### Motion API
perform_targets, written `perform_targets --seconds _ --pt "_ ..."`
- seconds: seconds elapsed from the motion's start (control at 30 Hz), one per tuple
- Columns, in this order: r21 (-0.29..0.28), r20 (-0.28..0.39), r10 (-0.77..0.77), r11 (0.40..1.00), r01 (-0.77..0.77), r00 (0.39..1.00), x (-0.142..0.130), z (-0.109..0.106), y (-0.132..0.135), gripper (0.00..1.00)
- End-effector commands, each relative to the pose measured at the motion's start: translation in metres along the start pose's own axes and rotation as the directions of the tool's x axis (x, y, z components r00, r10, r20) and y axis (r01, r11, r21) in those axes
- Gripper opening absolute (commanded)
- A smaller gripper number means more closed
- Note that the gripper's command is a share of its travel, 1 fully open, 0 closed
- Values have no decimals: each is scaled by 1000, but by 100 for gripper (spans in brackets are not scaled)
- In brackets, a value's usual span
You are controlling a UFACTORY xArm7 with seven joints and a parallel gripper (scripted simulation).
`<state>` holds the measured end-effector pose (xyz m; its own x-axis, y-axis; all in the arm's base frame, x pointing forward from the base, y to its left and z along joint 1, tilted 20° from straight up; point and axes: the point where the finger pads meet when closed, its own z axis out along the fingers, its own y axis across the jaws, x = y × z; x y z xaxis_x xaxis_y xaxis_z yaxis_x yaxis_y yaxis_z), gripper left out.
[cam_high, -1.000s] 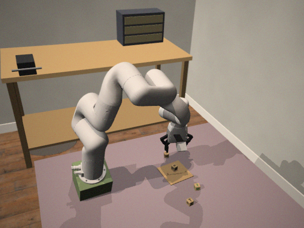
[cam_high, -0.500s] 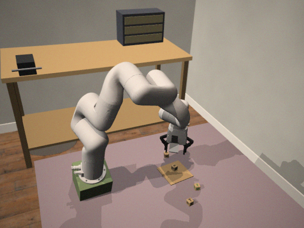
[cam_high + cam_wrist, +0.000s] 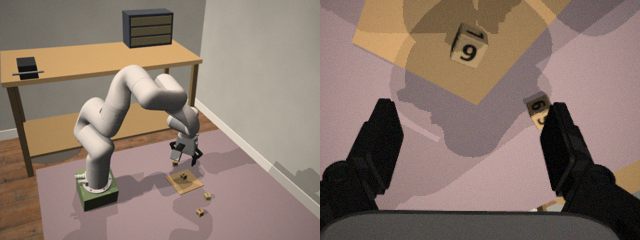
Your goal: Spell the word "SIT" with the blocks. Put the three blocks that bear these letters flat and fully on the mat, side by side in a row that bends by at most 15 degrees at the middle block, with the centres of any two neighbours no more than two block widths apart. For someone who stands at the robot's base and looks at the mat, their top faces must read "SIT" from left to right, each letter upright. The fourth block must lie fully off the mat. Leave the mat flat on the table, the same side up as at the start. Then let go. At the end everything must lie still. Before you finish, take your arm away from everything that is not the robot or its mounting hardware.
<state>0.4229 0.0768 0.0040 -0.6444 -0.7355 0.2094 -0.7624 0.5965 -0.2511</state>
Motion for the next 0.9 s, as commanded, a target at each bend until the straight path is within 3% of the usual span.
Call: perform_targets --seconds 0.0,0.23,0.57,0.6,0.87 --pt "15 5 138 990 -138 990 -1 2 -1 100" --pt "18 8 300 954 -300 954 -1 7 -3 100" --pt "19 10 394 919 -394 919 -1 10 -4 100" --pt "19 10 394 919 -394 919 -1 10 -4 63" --pt "19 10 394 919 -394 919 -1 10 -4 63"
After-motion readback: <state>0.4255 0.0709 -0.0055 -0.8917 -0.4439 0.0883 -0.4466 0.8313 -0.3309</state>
